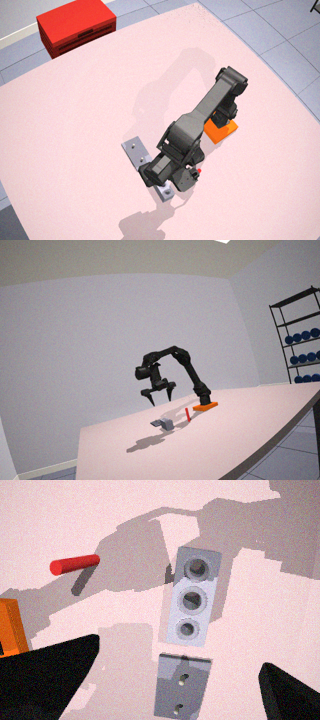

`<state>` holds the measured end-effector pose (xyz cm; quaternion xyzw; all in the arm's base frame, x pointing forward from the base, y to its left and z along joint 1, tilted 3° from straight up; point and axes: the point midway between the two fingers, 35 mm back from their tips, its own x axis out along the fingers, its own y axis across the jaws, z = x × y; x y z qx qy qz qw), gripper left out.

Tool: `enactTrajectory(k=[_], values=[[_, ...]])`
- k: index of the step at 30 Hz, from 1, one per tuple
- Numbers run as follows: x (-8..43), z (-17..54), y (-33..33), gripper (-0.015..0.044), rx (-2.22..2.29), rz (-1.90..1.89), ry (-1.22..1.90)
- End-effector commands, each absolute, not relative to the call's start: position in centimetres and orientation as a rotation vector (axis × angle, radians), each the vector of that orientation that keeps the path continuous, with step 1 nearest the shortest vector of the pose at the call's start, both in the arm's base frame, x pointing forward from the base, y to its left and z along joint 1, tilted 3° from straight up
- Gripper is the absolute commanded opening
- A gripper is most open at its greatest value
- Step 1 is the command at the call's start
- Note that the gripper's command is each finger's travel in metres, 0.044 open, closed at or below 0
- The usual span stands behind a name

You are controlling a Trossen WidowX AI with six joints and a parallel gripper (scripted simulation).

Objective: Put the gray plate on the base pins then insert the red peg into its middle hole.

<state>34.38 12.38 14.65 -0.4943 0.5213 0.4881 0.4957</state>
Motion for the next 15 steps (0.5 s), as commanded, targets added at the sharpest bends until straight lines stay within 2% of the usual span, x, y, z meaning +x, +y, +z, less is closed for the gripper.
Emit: enactTrajectory(k=[1, 7, 15], values=[[34.7, 14.9, 12.8, 0.044, -1.204, 1.192, 1.243], [34.7, 9.3, 12.7, 0.044, -1.204, 1.192, 1.243], [34.8, 7.6, 12.7, 0.044, -1.204, 1.191, 1.243]])
